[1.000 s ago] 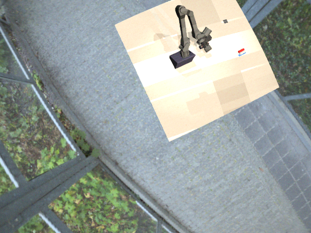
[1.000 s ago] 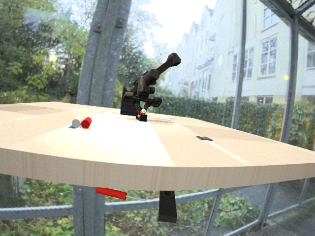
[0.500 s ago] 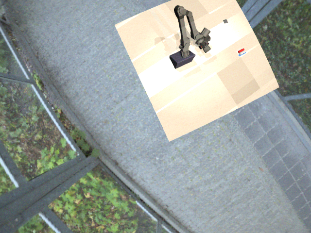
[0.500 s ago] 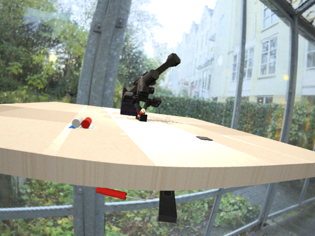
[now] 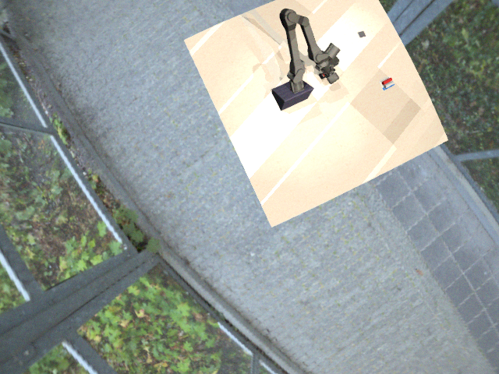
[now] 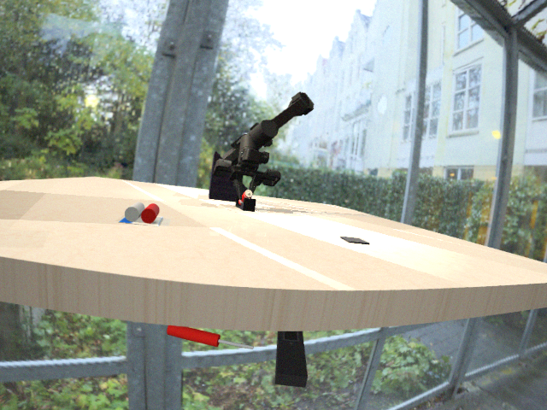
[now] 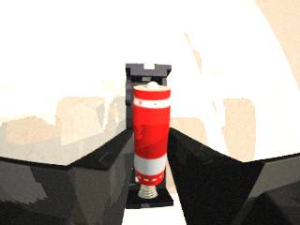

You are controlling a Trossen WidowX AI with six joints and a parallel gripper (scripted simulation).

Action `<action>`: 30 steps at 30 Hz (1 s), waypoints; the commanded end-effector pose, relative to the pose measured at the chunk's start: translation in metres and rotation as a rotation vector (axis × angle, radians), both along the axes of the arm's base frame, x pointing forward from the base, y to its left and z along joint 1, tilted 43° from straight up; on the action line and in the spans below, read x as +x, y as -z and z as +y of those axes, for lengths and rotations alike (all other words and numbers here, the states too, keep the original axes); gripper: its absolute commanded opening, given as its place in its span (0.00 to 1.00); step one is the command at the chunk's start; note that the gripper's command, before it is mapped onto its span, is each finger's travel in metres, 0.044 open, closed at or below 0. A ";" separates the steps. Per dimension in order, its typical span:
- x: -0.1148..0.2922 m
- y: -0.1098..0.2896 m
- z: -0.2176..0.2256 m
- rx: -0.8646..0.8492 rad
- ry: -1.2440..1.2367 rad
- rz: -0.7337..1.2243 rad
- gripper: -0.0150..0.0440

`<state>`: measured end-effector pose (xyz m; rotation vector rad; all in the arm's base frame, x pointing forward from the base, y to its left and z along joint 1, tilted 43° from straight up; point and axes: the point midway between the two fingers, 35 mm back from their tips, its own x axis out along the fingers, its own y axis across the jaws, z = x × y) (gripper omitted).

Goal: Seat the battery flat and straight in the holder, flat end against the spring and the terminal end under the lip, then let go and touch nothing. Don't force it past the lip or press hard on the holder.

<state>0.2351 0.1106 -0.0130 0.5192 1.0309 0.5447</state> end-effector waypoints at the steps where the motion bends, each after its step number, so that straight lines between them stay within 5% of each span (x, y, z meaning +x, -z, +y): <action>1: -0.002 0.005 0.000 -0.010 -0.014 0.029 0.37; 30: 0.006 0.010 0.003 -0.060 -0.110 0.135 0.37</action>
